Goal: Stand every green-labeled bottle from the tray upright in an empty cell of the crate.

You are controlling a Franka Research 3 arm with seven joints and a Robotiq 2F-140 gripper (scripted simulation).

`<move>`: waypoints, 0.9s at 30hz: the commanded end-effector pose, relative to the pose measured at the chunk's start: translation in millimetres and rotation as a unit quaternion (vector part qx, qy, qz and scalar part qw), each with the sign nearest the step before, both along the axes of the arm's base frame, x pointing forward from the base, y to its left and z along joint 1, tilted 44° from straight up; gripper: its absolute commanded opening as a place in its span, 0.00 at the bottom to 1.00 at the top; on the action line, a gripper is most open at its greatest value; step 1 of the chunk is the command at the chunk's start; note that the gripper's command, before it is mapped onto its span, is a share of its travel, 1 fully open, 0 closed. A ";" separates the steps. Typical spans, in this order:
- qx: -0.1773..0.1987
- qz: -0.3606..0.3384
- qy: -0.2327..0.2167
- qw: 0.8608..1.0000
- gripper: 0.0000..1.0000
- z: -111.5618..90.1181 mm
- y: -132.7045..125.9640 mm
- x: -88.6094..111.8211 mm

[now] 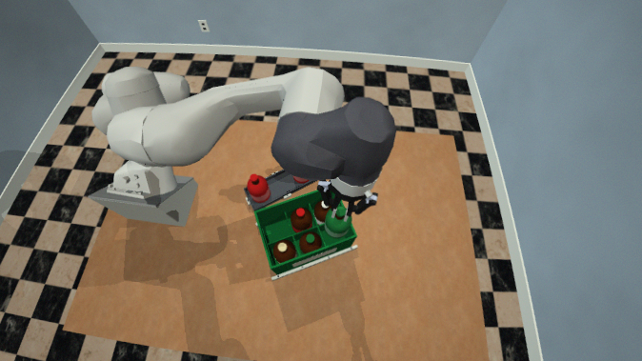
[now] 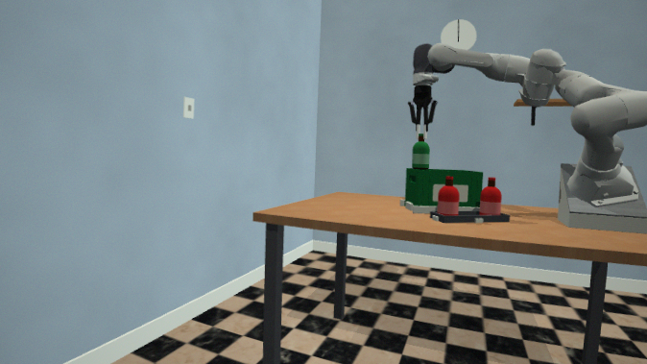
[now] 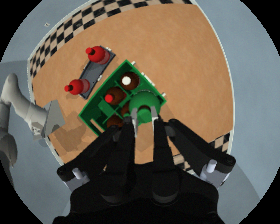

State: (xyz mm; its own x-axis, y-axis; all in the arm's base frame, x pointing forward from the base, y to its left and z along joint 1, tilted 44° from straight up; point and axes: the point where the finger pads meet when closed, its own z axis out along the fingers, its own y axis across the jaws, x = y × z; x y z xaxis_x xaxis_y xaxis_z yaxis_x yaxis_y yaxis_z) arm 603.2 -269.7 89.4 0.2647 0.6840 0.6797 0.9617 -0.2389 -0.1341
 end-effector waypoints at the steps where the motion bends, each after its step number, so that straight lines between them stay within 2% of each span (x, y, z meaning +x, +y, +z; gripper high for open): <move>1: -0.003 -0.001 -0.005 1.000 0.00 -0.6 -2.4 1.9; 27: -0.003 0.000 -0.008 1.000 0.00 -13.6 9.6 3.0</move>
